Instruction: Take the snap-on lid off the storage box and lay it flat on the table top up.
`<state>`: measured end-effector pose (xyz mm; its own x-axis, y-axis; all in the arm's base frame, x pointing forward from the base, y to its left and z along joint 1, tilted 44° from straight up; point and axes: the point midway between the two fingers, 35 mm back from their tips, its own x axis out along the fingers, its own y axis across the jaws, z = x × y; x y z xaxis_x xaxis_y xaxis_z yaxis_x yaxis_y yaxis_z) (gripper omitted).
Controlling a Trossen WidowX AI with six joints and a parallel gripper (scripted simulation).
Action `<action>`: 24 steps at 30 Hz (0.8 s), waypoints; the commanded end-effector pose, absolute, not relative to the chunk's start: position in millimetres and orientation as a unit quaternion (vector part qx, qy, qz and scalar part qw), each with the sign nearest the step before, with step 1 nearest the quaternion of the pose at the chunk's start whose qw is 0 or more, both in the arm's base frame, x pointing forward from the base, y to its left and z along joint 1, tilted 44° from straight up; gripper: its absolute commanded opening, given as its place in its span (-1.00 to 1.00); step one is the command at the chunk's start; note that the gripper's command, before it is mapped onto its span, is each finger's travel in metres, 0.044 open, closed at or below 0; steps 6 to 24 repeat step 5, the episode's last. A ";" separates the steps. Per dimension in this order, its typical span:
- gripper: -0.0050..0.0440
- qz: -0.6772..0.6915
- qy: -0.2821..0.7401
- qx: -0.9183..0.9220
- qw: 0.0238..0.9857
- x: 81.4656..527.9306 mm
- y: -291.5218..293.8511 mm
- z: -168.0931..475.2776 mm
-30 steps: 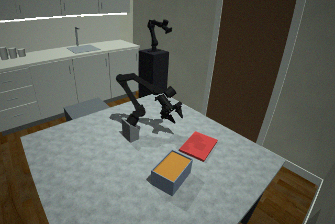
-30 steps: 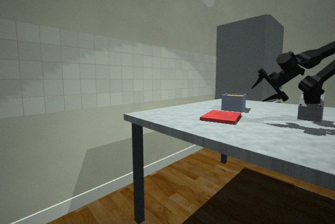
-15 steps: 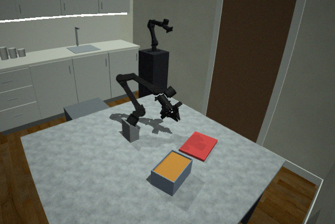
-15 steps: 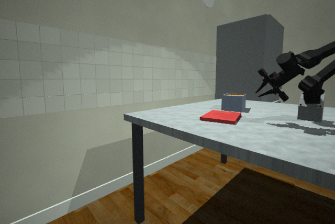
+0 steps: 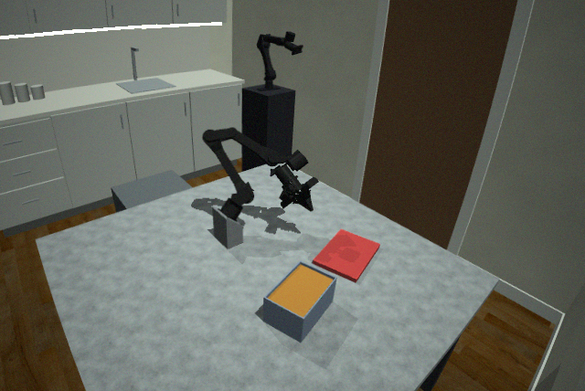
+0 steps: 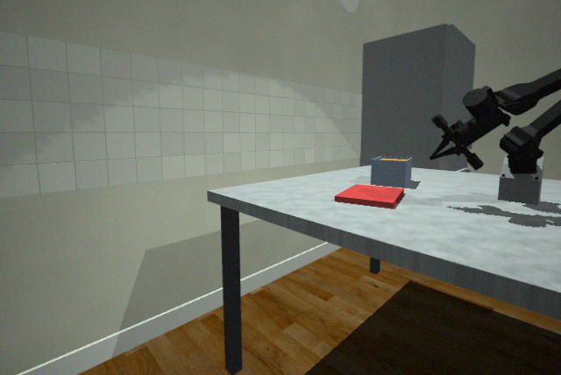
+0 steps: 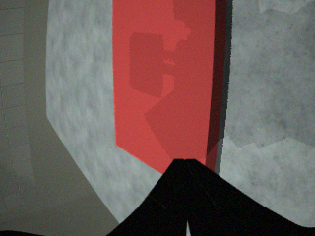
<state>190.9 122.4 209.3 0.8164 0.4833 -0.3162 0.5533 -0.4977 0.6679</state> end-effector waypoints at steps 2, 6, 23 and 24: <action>-0.80 -0.043 0.303 0.863 0.402 190.6 123.2 208.6; -0.80 -0.043 0.303 0.863 0.402 190.6 123.2 208.6; -0.80 -0.043 0.303 0.863 0.402 190.6 123.2 208.6; -0.80 -0.043 0.303 0.863 0.402 190.6 123.2 208.6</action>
